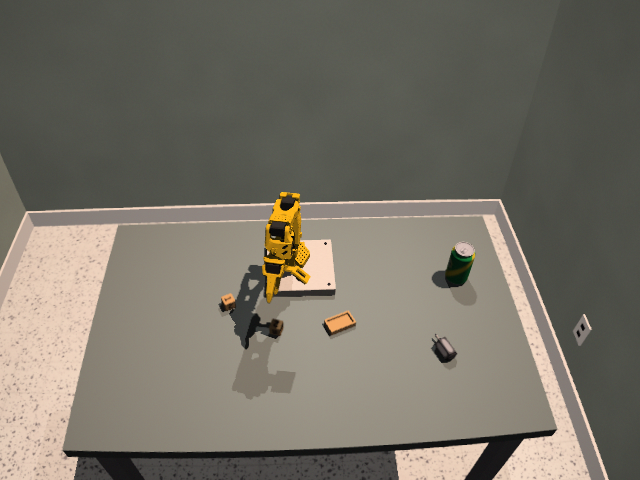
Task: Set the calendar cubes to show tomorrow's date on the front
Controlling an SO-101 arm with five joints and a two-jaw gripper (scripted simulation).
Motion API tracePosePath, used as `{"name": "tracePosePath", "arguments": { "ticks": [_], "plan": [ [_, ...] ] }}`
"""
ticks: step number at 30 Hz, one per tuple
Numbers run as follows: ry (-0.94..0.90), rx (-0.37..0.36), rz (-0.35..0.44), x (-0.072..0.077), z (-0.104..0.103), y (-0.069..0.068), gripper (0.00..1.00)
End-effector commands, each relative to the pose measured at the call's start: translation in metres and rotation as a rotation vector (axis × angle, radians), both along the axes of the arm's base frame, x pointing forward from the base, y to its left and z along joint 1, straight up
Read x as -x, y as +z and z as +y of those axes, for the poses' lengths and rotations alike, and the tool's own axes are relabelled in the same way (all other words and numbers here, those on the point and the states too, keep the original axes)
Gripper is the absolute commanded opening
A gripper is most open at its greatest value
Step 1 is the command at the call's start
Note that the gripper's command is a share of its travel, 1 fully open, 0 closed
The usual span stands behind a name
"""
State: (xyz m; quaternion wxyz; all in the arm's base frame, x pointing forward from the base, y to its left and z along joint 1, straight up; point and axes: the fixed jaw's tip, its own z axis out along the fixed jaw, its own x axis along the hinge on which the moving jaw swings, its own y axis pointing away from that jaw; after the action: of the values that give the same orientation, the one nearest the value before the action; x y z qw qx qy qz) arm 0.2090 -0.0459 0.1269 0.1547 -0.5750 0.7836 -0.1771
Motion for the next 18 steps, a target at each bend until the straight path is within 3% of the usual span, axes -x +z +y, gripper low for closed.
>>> {"name": "tracePosePath", "arguments": {
  "ticks": [1,18],
  "plan": [
    [-0.003,0.011,-0.041,0.0013,-0.0017,0.0093,0.35],
    [0.017,0.040,-0.035,0.0028,-0.0091,0.0092,0.35]
  ]
}}
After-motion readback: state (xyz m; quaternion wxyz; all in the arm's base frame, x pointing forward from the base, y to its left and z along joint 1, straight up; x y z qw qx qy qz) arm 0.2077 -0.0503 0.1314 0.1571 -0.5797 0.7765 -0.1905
